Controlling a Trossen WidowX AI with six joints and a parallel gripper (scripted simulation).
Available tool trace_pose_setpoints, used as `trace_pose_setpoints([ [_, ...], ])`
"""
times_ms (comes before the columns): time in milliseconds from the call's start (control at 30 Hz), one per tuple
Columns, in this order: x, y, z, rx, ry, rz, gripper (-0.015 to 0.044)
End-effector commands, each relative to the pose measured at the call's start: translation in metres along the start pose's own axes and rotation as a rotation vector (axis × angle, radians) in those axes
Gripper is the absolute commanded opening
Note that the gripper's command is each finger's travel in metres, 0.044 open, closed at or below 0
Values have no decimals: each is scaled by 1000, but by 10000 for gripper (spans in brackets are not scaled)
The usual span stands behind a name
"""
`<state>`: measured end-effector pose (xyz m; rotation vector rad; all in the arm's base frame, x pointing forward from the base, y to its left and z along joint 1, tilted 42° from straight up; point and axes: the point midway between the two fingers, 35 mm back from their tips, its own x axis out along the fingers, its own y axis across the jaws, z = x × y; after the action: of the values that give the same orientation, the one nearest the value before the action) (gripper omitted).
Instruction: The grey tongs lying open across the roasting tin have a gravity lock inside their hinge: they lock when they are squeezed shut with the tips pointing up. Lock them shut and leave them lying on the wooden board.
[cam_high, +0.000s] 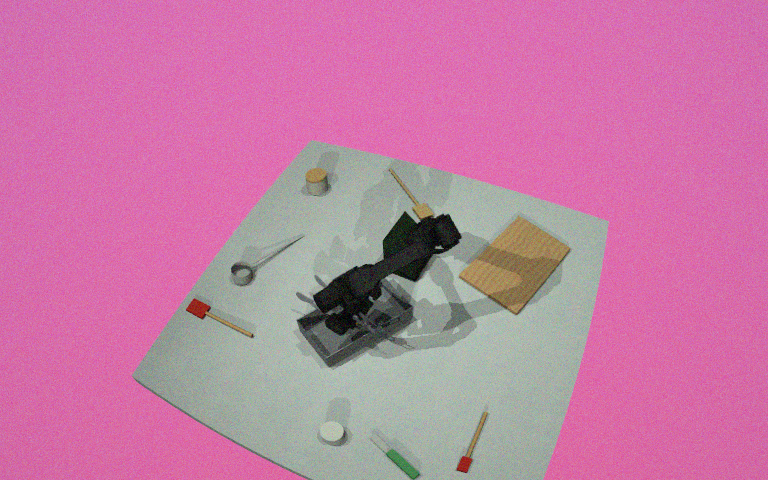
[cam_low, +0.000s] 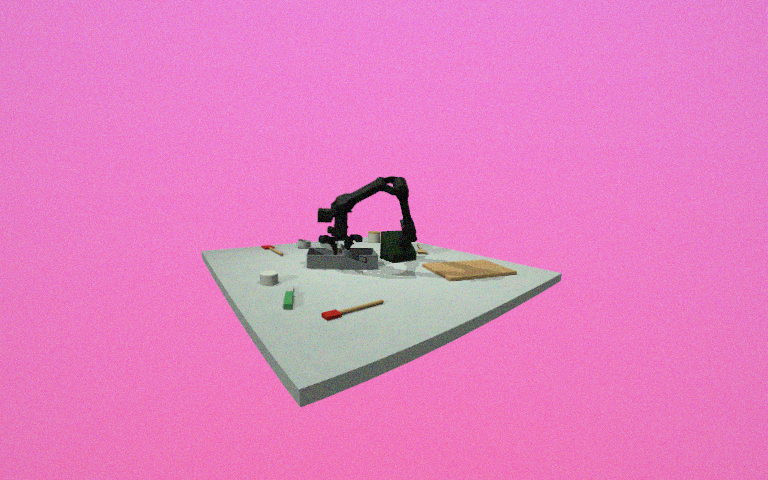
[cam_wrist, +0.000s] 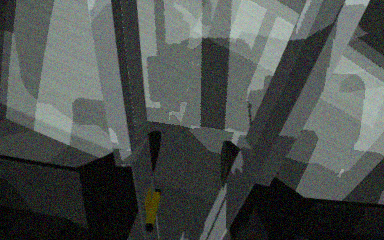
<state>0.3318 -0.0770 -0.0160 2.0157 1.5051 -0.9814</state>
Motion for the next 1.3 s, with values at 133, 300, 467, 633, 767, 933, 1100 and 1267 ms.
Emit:
trace_pose_setpoints([
  [133, 0, 0, 0, -2, -1, 0, 128],
  [300, 0, 0, 0, -2, -1, 0, 95],
  [467, 0, 0, 0, -2, -1, 0, 61],
  [633, 0, 0, 0, -2, -1, 0, 28],
  [767, 0, 0, 0, -2, -1, 0, -38],
  [933, 0, 0, 0, -2, -1, 0, -150],
  [1100, -8, 2, 1, -1, -2, 1, -150],
  [1267, -66, 7, 3, 4, -5, 1, -150],
])
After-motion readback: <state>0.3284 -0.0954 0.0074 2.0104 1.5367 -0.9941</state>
